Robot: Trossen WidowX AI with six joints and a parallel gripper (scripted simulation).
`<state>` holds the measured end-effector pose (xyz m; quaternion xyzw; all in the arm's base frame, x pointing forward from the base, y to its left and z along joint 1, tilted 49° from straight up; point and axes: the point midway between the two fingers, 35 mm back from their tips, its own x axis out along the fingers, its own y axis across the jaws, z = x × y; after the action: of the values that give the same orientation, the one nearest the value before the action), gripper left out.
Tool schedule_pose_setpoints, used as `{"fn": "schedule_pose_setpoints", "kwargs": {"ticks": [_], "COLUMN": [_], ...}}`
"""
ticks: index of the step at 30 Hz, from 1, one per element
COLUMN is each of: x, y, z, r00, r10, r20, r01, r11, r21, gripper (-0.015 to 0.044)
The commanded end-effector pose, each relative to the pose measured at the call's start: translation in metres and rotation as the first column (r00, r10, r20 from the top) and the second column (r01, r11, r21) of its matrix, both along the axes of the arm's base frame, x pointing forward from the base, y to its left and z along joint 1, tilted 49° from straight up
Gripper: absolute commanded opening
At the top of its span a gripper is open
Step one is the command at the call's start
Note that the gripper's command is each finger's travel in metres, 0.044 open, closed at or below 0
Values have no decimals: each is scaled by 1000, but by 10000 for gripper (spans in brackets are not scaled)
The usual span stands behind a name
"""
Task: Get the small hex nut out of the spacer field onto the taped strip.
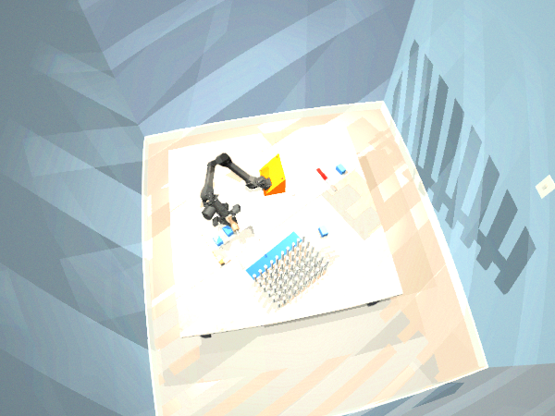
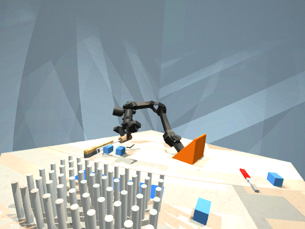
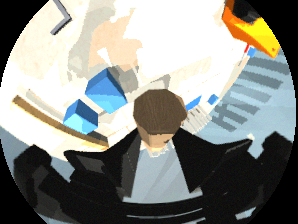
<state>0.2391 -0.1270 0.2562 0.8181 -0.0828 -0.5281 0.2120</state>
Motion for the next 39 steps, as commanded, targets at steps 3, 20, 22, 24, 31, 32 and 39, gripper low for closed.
{"fn": "schedule_pose_setpoints", "kwargs": {"ticks": [3, 20, 22, 24, 31, 32, 39], "x": [10, 33, 35, 37, 42, 43, 46], "y": [15, 64, 71, 77, 100, 104, 128], "z": [-6, -19, -21, -22, -25, -25, -27], "r00": [999, 980, 976, 973, 959, 957, 941], "r10": [35, 146, 159, 172, 218, 225, 272], "r20": [-40, -136, -145, -154, -179, -182, -199], "r01": [-36, -164, -180, -197, -255, -264, -322], "r11": [999, 978, 972, 967, 941, 937, 901], "r21": [-24, -132, -147, -163, -220, -229, -290], "gripper": [0, 0, 0, 0, 0, 0, 0]}}
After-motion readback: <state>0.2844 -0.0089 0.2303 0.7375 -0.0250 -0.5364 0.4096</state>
